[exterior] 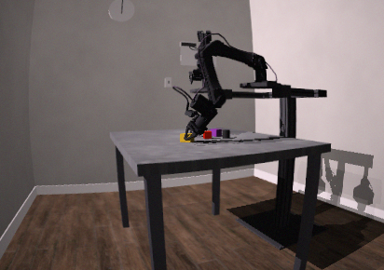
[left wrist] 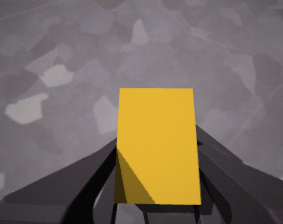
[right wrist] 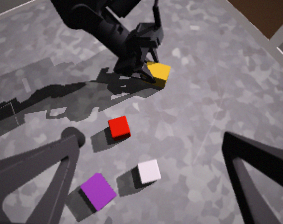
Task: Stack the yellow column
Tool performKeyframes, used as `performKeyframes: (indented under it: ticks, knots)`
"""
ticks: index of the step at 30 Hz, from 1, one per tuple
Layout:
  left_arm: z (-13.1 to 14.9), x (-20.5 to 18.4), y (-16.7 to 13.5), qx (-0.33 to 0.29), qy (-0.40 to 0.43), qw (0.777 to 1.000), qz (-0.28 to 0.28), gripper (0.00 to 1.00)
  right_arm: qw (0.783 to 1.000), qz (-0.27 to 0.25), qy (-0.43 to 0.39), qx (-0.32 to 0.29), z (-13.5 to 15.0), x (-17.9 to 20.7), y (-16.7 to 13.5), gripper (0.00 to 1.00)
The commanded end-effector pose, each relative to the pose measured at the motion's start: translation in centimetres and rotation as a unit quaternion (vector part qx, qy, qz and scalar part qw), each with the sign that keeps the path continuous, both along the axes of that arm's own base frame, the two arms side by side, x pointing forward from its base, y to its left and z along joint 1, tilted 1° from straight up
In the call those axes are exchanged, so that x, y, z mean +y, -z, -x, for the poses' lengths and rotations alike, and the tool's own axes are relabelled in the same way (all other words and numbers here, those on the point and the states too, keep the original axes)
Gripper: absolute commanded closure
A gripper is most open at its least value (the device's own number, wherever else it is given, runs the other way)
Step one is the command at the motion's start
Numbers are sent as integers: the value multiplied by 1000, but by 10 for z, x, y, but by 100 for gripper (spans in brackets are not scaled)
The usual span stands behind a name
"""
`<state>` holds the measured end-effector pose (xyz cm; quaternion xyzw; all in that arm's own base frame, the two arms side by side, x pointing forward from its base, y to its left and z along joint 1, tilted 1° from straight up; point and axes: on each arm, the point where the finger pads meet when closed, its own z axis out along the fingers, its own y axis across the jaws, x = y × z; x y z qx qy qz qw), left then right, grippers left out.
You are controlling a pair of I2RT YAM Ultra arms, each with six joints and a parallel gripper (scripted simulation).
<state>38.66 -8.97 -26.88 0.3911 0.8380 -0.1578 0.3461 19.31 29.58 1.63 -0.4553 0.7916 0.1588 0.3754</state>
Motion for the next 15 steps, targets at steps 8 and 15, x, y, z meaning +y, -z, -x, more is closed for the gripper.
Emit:
performKeyframes:
  ticks: [8,15]
  knots:
    - [-5,0,-2,-13,0,1000,2,100,1000,-22,0,-14,-8,11,-15,0]
    - [-3,0,-17,-6,0,1000,2,65,1000,-22,0,-14,-8,11,-15,0]
